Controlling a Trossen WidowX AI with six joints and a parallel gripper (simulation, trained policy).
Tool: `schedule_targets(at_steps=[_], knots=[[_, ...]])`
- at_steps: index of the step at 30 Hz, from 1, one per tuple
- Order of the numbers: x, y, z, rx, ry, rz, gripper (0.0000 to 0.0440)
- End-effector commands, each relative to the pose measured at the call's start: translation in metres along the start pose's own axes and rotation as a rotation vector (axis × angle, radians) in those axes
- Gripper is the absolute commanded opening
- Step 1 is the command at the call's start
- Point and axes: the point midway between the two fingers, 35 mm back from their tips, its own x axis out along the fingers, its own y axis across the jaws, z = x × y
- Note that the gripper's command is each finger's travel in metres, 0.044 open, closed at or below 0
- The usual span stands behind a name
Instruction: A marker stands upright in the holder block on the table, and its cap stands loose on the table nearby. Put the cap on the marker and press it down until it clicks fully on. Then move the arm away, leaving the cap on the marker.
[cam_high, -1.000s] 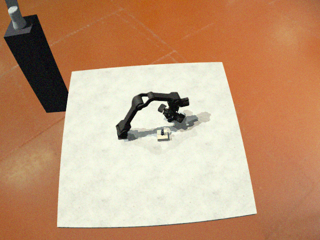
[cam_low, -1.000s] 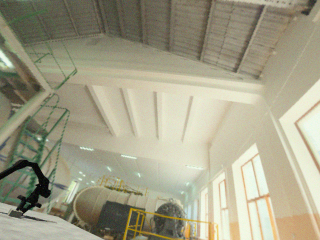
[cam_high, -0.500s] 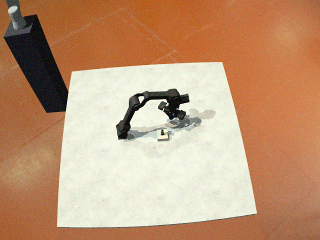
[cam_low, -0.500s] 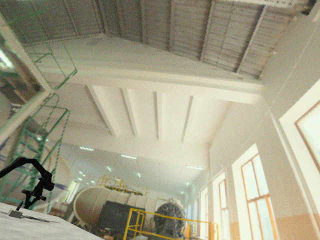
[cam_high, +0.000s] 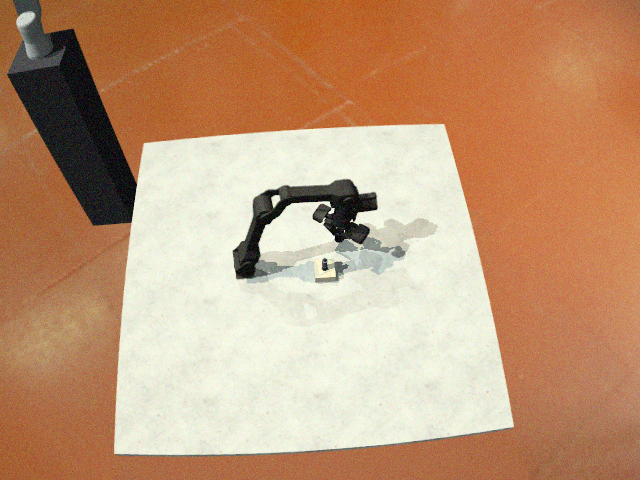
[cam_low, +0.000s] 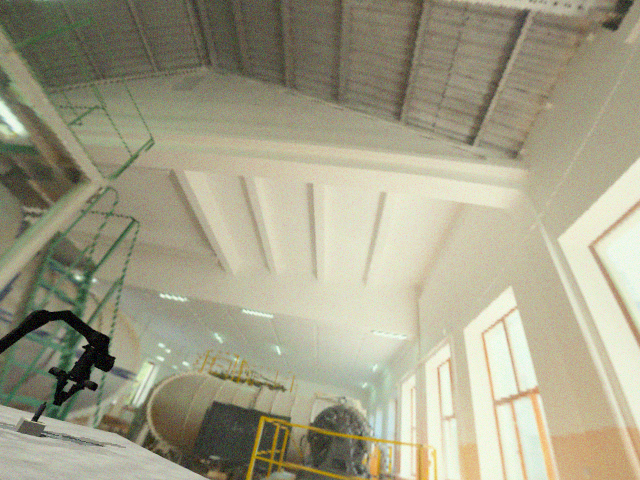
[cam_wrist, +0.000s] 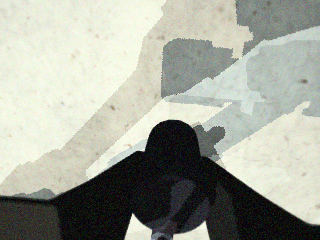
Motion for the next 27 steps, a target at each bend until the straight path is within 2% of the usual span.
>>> schedule_targets(at_steps=[1,17,27], knots=[[-0.010,0.000,-0.017,0.015,0.000,0.010,0.0005],[-0.023,-0.005,-0.082,0.108,0.026,0.055,0.0000],[-0.017,-0.001,-0.094,0.131,0.022,0.078,0.0000]])
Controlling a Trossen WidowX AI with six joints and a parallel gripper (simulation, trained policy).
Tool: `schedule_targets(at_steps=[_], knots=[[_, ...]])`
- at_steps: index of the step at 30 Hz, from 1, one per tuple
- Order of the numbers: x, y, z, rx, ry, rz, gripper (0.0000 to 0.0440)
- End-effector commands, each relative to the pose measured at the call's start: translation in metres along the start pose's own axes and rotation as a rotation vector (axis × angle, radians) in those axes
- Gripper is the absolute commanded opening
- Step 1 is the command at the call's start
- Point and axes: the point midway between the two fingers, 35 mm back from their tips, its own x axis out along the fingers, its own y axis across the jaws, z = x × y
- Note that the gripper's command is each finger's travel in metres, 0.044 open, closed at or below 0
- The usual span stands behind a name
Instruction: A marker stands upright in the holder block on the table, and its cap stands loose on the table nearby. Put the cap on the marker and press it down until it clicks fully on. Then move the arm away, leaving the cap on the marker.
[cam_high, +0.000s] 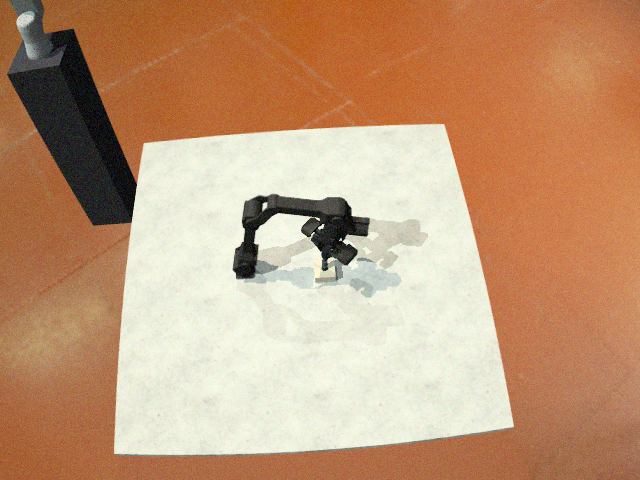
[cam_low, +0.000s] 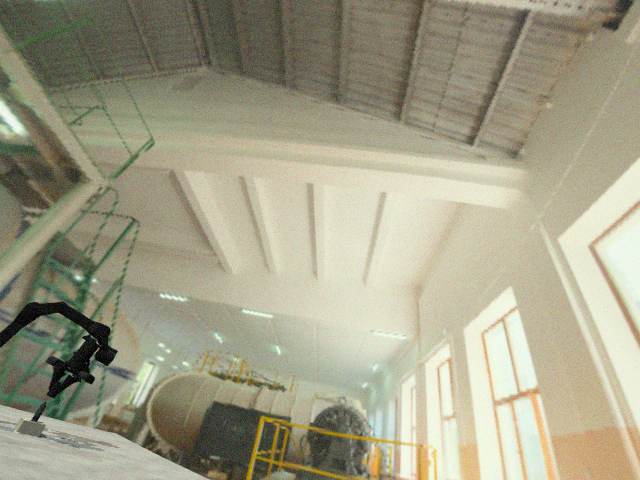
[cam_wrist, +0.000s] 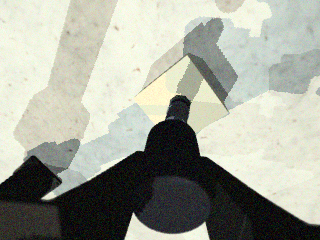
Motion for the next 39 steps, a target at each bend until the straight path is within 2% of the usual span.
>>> schedule_targets(at_steps=[1,39], knots=[[0.005,0.002,-0.003,0.000,-0.006,0.011,0.0000],[0.078,0.001,-0.002,-0.059,-0.003,0.061,0.0002]])
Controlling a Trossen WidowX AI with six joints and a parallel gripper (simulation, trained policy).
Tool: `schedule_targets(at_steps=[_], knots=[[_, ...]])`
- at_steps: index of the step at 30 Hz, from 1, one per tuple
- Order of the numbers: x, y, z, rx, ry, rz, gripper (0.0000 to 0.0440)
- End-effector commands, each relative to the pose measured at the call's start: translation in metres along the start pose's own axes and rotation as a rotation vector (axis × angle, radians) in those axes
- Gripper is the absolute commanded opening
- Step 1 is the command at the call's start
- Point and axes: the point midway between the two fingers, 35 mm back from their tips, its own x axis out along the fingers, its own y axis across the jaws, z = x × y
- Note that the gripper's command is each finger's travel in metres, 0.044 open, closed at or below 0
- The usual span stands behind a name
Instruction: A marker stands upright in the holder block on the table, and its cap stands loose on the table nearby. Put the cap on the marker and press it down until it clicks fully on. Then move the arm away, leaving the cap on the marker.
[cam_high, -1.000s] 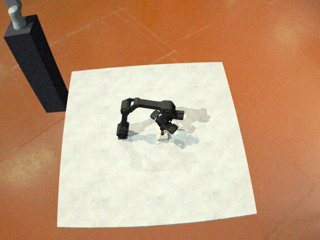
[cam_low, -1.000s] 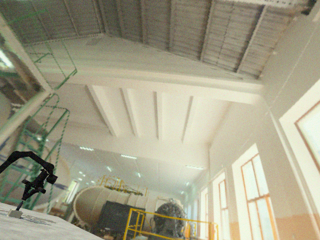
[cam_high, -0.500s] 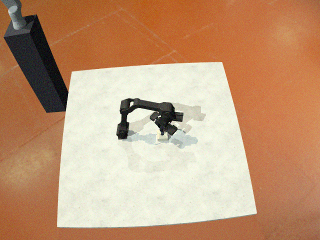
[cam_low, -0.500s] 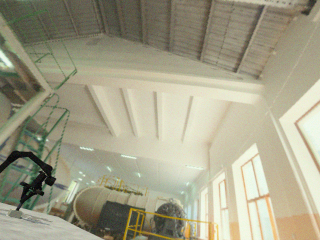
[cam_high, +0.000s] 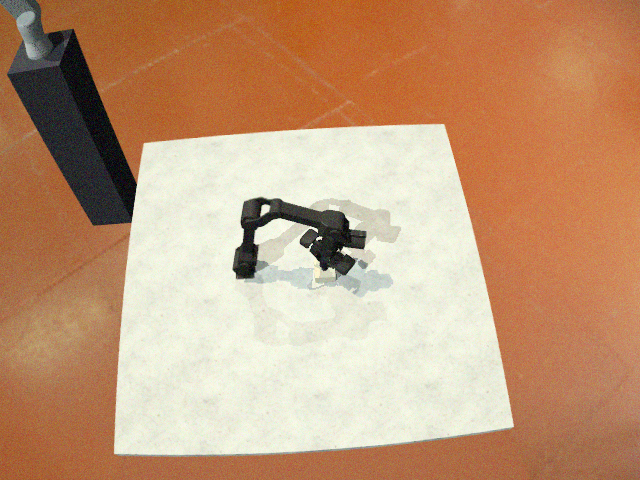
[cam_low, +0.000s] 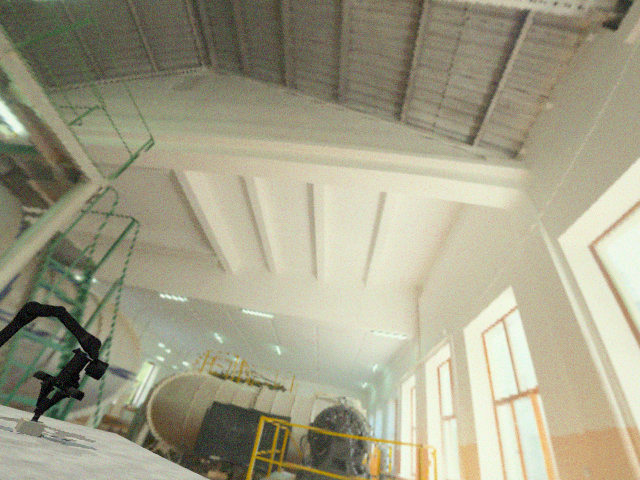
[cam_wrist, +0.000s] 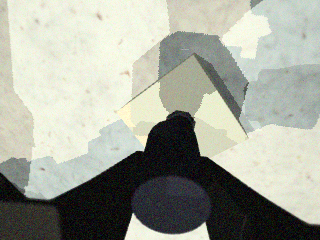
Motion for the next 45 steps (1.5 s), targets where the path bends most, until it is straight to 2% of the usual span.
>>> schedule_targets(at_steps=[1,9,10,11,45], knots=[[0.018,0.004,0.000,-0.029,0.009,0.038,0.0002],[0.024,0.003,0.000,-0.046,0.009,0.034,0.0009],[0.026,0.004,-0.001,-0.047,0.012,0.036,0.0035],[0.027,0.006,-0.001,-0.049,0.014,0.044,0.0040],[0.035,-0.002,-0.008,-0.125,0.032,-0.009,0.0089]])
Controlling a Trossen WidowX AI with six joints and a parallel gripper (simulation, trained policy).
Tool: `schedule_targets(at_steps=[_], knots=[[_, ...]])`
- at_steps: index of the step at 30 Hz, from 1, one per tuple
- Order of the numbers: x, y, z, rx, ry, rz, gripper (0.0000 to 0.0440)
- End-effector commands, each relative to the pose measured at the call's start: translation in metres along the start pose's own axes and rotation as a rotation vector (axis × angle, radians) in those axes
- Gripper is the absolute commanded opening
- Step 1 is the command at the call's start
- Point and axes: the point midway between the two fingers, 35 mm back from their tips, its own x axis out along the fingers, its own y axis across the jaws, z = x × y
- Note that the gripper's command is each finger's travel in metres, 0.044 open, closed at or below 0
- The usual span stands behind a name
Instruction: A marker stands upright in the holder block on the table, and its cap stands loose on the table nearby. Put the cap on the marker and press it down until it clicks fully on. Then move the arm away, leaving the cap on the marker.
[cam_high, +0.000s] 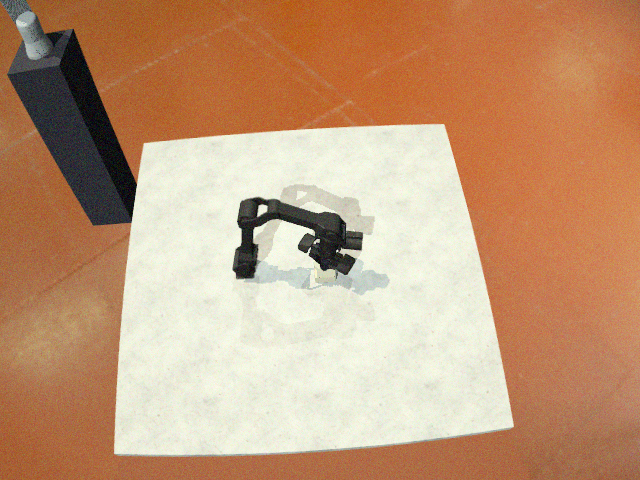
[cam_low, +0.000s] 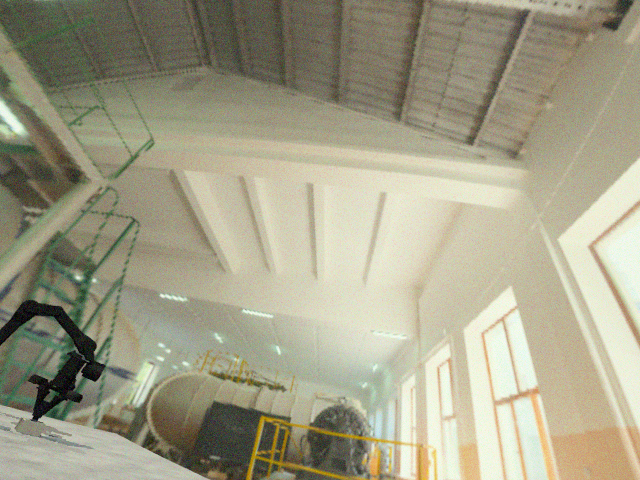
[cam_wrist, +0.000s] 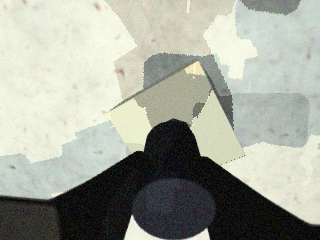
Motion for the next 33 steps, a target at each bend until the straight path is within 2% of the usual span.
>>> schedule_targets(at_steps=[1,33], knots=[[0.0171,0.0010,-0.0086,-0.007,0.047,0.025,0.0090],[0.0181,-0.0005,-0.0109,-0.034,0.054,0.012,0.0141]])
